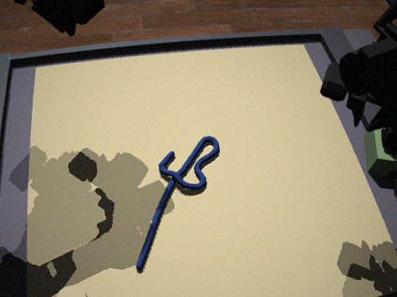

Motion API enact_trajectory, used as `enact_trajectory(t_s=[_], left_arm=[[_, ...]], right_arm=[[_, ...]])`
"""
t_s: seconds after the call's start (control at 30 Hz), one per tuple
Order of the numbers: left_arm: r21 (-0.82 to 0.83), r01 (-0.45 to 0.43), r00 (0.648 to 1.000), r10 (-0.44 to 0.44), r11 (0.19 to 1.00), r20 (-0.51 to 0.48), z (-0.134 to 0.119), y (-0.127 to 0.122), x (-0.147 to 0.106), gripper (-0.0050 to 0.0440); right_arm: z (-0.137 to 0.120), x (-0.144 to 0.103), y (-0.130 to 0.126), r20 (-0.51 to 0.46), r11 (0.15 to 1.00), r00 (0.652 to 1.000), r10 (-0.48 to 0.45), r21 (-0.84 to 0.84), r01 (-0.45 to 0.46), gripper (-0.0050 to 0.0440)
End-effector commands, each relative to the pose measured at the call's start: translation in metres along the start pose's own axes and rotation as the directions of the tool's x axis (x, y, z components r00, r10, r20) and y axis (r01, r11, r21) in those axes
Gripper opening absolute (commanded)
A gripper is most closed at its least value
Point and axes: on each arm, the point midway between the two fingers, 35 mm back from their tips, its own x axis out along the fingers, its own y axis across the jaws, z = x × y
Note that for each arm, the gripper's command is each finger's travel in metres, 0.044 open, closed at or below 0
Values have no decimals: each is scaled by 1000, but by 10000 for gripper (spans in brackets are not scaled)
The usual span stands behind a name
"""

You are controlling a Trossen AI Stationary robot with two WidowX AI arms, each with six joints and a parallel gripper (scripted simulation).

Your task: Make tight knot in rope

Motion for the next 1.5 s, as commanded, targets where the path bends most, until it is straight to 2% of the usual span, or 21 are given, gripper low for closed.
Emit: enact_trajectory(t_s=[0.0,0.3,0.47,0.53,0.67,0.8,1.0,1.33,1.47], left_arm=[[17,-3,1000,3,1000,16,4,-16,2,100],[48,-27,1000,27,998,-6,13,-104,60,100],[41,-30,999,30,999,-11,8,-158,99,100],[41,-30,999,30,999,-11,8,-158,99,100],[36,-32,999,32,999,-14,-2,-193,129,100],[33,-34,999,34,999,-16,-13,-218,151,100],[30,-35,999,36,999,-17,-22,-234,167,100],[30,-36,999,36,999,-18,-23,-236,169,100],[30,-51,998,52,998,-29,-23,-235,184,100]], right_arm=[[1,-3,0,-7,1000,1000,12,2,-12,100],[1,-3,0,-7,1000,1000,12,2,-12,100],[1,-3,0,-7,1000,1000,12,2,-12,100],[1,-3,0,-7,1000,1000,12,2,-12,100],[1,-3,0,-7,1000,1000,12,2,-12,100],[1,-3,0,-7,1000,1000,12,2,-12,100],[1,-3,0,-7,1000,1000,12,2,-12,100],[1,-3,0,-7,1000,1000,12,2,-12,100],[1,-3,0,-7,1000,1000,12,2,-12,100]])
